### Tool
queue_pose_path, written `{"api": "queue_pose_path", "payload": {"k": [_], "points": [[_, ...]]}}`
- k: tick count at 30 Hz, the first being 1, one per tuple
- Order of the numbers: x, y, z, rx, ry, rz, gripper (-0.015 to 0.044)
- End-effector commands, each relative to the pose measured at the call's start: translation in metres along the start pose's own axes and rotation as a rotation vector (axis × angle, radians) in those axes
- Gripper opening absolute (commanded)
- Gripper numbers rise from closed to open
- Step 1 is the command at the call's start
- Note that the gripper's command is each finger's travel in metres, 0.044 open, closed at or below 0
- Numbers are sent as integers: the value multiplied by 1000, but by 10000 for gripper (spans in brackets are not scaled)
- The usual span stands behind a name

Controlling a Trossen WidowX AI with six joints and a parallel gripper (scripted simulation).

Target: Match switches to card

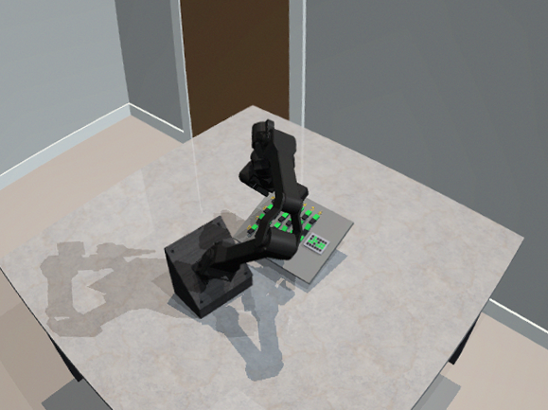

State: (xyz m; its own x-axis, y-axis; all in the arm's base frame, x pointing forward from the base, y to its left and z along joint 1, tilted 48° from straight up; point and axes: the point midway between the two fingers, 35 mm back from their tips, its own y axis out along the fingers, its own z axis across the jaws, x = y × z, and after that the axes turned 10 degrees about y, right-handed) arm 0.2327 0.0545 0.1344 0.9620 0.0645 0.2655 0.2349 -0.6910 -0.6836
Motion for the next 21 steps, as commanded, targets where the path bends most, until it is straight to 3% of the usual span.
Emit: {"api": "queue_pose_path", "payload": {"k": [1,5,12,15,21], "points": [[0,1,1,0,-2,0,374],[11,19,22,-3,-32,-10,269],[41,84,83,-8,3,-44,85],[43,91,88,-9,10,-47,6],[44,126,87,-6,10,-74,0]]}}
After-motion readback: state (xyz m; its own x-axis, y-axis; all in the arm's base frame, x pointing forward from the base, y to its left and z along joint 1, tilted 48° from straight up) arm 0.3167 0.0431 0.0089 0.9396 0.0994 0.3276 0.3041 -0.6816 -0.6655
